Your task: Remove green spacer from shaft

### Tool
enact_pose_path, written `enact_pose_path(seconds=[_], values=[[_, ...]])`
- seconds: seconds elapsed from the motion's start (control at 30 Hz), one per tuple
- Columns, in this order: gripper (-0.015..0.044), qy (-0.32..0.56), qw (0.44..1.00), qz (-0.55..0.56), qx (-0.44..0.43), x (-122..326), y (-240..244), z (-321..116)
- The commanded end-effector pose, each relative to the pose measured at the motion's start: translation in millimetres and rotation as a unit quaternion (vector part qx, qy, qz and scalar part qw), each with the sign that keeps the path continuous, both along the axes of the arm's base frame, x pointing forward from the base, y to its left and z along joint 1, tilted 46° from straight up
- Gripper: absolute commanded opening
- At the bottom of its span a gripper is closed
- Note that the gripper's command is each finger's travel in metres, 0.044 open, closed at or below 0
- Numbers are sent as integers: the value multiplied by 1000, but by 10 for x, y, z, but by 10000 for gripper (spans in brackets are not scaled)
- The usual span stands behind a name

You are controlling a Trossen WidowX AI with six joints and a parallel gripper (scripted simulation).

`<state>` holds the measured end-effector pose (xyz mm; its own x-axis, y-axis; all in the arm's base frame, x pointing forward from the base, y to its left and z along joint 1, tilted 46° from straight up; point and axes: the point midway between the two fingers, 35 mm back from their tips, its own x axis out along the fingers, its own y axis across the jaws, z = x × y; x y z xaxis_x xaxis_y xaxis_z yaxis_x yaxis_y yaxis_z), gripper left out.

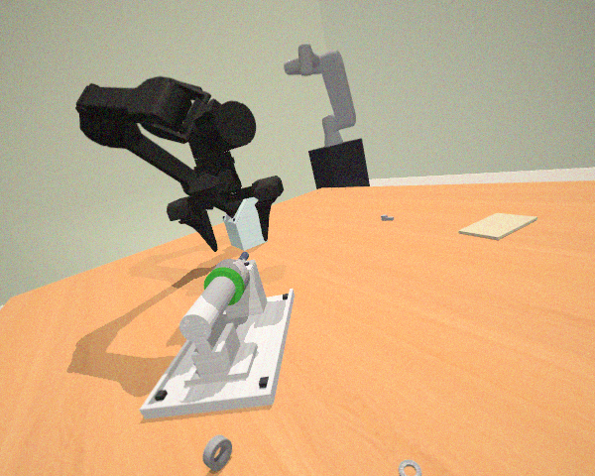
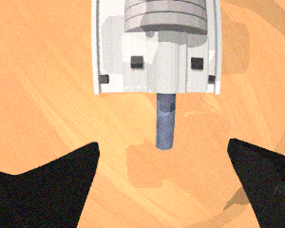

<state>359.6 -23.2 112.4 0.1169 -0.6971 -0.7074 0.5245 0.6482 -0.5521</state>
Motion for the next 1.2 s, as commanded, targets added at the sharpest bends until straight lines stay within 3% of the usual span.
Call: enact_pose_path(seconds=[0.0,0.93,1.0,1.17], values=[[440,-6,1000,-1,-3,24,5,43],[440,-6,1000,-1,-3,24,5,43],[440,-38,999,-16,-1,51,17,3],[440,-262,956,-125,36,203,102,-239]])
